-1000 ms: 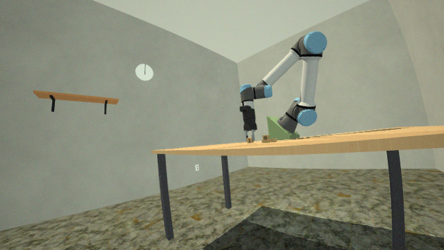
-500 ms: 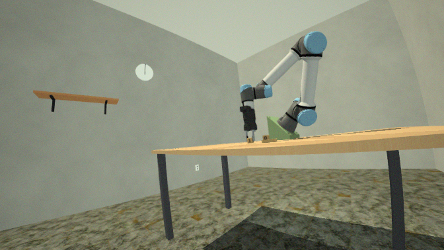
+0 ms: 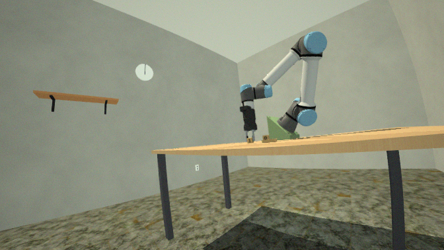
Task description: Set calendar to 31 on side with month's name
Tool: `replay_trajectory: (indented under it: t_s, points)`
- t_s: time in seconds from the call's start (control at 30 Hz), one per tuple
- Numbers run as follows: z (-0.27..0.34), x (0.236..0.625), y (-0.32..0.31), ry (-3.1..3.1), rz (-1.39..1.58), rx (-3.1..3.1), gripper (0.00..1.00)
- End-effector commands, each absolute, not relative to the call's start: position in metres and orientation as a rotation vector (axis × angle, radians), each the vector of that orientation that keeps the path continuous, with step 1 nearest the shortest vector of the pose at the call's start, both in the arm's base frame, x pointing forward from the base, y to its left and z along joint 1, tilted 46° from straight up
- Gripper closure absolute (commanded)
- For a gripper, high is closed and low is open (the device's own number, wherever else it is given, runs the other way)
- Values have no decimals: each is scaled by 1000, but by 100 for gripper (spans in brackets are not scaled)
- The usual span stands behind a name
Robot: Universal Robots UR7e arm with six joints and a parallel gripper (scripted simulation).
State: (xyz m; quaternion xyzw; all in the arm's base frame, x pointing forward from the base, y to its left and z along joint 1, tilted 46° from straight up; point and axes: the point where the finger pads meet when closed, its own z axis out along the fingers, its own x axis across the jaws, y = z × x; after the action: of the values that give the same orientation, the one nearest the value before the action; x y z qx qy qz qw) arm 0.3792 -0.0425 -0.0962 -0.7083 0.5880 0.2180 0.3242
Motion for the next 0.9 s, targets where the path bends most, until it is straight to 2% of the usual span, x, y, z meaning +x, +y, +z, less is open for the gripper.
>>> replay_trajectory:
  t_s: [0.0, 0.87]
  points:
    - [-96, 378, -42, 1543, 571, -1857, 40]
    - [-99, 379, -39, 1542, 573, -1857, 40]
